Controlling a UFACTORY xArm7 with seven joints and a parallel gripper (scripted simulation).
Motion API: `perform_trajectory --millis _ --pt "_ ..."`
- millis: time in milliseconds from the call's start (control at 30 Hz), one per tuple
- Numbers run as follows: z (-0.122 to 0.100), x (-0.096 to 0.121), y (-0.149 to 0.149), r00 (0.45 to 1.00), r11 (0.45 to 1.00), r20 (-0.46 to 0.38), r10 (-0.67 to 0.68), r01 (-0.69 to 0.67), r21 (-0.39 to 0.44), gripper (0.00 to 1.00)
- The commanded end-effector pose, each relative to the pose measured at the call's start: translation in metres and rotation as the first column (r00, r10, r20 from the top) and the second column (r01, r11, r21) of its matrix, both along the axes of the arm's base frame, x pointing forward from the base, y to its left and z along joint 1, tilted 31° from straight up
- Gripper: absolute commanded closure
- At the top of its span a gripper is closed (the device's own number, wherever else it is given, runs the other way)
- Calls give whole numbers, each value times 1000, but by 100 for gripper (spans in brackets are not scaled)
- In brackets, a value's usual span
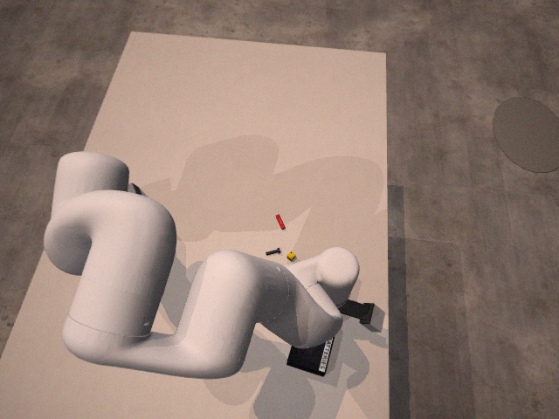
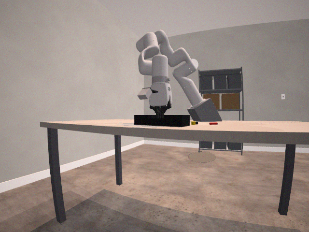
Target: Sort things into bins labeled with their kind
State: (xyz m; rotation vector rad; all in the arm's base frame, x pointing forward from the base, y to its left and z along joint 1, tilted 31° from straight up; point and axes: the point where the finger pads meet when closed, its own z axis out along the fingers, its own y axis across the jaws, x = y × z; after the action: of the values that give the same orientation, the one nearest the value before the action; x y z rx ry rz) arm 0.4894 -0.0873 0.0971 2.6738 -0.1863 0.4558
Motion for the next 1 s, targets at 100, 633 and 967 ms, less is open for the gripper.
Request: perform_trajectory --millis 100,633,967 --pt "4 0 2 1000 1000 3 2 -2 0 93" --pt "20 -5 10 1000 1000 3 2 -2 0 93" --pt "37 -11 19 1000 1000 3 2 -2 0 93"
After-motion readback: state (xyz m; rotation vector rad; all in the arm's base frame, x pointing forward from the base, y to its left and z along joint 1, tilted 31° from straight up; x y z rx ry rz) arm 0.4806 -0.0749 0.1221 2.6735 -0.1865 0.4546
